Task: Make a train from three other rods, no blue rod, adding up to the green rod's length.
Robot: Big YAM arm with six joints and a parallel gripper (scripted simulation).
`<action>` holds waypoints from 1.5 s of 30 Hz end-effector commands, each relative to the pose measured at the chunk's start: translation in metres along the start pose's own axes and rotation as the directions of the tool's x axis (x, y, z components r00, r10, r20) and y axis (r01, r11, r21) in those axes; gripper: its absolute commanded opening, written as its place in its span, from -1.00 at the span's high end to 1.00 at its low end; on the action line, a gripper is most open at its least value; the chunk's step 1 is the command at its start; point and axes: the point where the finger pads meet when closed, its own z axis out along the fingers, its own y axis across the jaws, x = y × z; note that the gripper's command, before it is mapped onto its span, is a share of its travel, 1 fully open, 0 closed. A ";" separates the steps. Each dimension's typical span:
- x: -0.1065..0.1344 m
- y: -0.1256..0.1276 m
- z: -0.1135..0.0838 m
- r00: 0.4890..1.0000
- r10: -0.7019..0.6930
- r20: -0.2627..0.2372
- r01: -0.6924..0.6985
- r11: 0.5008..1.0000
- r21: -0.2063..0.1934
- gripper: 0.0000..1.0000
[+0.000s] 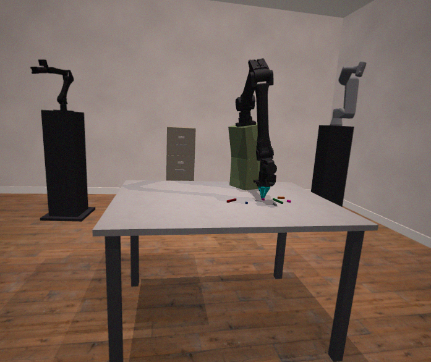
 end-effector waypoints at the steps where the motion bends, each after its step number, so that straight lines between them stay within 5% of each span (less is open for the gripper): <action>1: 0.012 0.001 0.005 1.000 0.016 -0.010 -0.016 1.000 -0.002 0.91; 45: 0.011 0.008 0.004 1.000 0.003 -0.003 -0.003 1.000 -0.003 0.91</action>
